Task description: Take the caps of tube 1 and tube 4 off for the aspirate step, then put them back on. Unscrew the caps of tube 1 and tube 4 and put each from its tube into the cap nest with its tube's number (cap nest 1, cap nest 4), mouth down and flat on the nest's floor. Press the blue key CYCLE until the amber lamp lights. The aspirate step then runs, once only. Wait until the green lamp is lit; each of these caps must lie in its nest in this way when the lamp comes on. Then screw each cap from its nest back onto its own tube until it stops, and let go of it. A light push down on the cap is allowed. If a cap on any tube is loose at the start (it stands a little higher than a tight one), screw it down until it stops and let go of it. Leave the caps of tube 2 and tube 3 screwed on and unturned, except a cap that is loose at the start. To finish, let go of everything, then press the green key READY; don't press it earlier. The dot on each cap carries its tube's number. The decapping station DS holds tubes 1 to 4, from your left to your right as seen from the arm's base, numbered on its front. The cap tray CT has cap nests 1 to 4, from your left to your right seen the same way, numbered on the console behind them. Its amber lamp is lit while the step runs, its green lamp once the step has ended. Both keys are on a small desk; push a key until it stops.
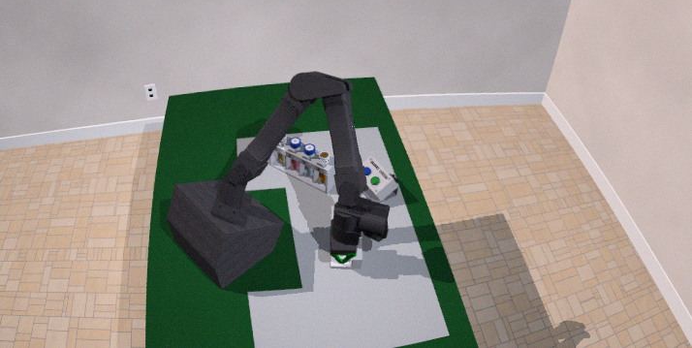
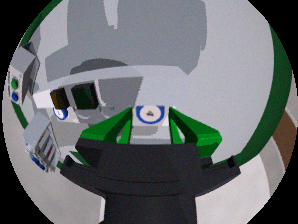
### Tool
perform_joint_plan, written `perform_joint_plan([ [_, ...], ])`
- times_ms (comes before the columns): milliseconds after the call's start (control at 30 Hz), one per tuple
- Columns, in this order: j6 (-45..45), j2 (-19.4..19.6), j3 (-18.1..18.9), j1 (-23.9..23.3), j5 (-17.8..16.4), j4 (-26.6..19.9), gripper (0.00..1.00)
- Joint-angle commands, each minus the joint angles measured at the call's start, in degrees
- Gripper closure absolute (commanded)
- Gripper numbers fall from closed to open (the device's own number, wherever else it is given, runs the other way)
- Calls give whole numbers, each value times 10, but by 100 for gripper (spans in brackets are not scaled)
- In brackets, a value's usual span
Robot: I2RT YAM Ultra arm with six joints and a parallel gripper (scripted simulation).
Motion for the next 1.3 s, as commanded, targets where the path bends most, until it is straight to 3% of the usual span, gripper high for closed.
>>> perform_joint_plan([
  [0,-5,-11,3,-7,-1,-11,53],
  [233,-44,-62,25,-41,-7,-104,53],
  [367,-56,-74,34,-51,-9,-130,53],
  [800,-134,-134,109,-119,-17,-305,53],
  [867,-134,-134,109,-119,-17,-305,53],
  [1033,-163,-146,144,-144,-19,-367,53],
  [1267,-163,-146,144,-144,-19,-367,53],
])
